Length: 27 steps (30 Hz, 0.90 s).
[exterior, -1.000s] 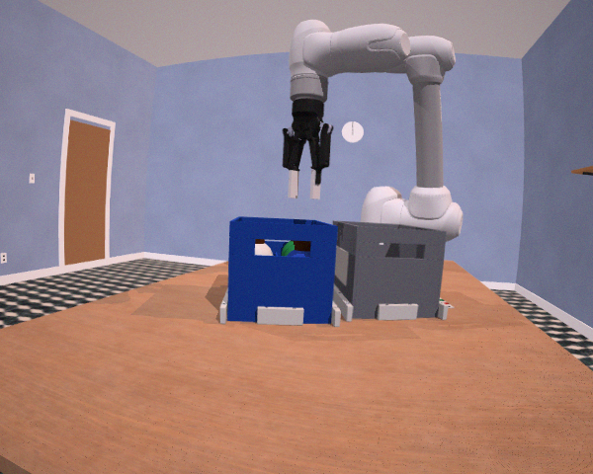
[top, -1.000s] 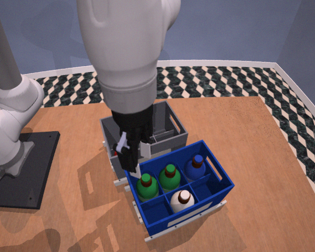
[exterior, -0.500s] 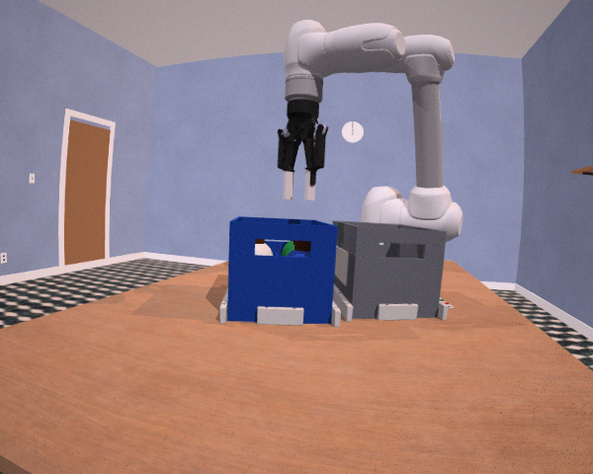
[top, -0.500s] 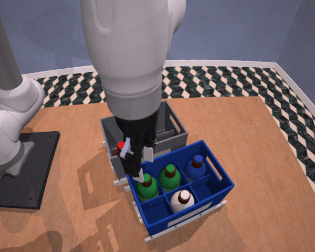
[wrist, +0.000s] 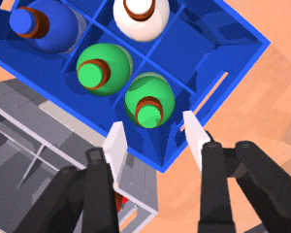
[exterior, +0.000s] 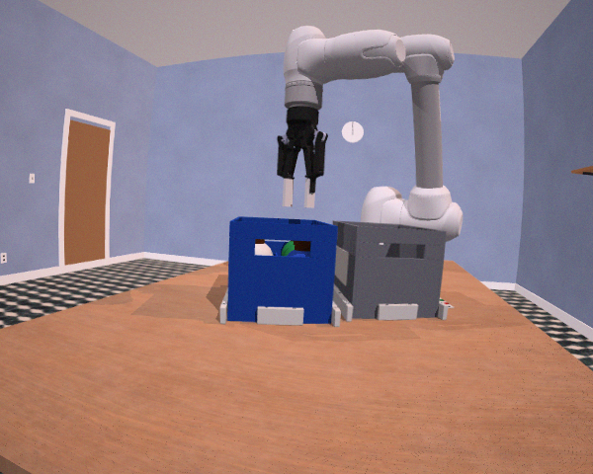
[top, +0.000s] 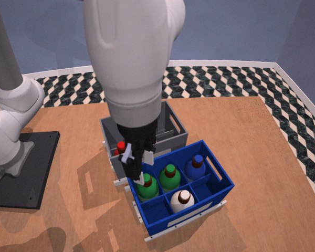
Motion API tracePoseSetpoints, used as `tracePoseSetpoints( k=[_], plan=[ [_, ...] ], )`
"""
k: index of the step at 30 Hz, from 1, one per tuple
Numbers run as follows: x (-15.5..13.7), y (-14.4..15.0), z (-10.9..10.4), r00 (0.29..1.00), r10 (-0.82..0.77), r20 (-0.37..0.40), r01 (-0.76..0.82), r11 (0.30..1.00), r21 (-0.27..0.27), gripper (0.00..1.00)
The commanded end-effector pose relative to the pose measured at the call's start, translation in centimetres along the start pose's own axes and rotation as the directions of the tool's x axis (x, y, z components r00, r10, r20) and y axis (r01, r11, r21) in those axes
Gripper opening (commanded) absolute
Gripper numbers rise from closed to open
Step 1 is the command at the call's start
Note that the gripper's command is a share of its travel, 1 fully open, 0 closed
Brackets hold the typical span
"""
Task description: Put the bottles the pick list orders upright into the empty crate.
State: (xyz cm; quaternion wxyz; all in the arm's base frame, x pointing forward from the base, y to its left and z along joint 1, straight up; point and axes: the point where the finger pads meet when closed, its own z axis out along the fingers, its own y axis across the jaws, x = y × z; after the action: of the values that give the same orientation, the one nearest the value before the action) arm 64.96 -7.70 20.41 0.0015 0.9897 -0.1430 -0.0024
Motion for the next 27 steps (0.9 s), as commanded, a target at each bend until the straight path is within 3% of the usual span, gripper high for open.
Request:
tracePoseSetpoints(
  k=[1, 27],
  plan=[
    [0.0, 0.0, 0.5, 1.0, 0.0, 0.0, 0.0, 1.0, 0.0, 0.38],
    [0.0, 0.0, 3.4, 1.0, 0.0, 0.0, 0.0, 1.0, 0.0, 0.38]
  ],
)
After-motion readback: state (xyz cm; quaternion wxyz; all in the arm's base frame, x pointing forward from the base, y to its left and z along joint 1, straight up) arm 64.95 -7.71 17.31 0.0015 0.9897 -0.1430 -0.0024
